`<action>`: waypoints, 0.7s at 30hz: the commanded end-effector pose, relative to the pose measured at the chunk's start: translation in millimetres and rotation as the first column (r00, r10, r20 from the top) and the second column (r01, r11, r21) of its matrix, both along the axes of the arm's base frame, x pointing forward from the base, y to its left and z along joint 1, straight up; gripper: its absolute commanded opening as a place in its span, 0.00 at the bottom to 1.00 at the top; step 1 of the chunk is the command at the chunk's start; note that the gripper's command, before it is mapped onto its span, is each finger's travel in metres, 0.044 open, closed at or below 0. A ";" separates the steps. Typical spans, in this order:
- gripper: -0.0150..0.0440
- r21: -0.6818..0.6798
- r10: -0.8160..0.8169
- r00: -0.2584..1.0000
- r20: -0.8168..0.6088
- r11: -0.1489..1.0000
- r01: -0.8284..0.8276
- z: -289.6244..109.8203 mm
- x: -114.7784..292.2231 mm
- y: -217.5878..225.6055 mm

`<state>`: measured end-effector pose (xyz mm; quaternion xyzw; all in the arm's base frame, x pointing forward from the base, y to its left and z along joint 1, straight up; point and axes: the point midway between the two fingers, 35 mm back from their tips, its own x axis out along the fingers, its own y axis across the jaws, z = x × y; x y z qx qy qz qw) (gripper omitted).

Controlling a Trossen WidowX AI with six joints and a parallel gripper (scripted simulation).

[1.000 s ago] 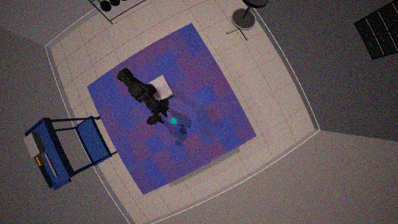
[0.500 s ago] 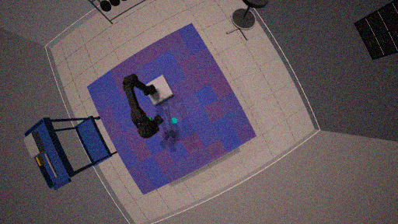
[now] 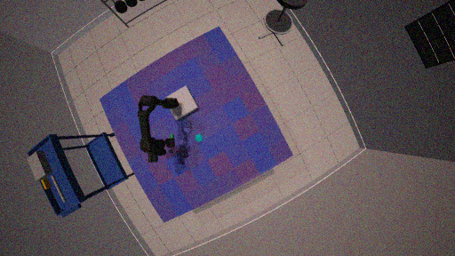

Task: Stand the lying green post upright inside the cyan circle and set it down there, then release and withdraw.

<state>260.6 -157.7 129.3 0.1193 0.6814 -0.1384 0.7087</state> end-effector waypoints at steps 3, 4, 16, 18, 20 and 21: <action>0.65 0.021 -0.030 0.999 -0.010 0.999 0.030 -4.0 -2.4 -1.3; 0.65 0.021 -0.030 0.999 -0.010 0.999 0.030 -6.4 -1.9 -1.6; 0.65 0.021 -0.030 0.999 -0.010 0.999 0.030 -122.2 -0.1 -2.7; 0.65 0.021 -0.030 0.999 -0.010 0.999 0.030 -122.2 -0.1 -2.7; 0.56 0.021 -0.030 0.999 -0.010 0.999 0.030 -122.2 -0.1 -2.7; 0.51 0.021 -0.030 0.999 -0.010 0.999 0.030 -122.2 -0.1 -2.7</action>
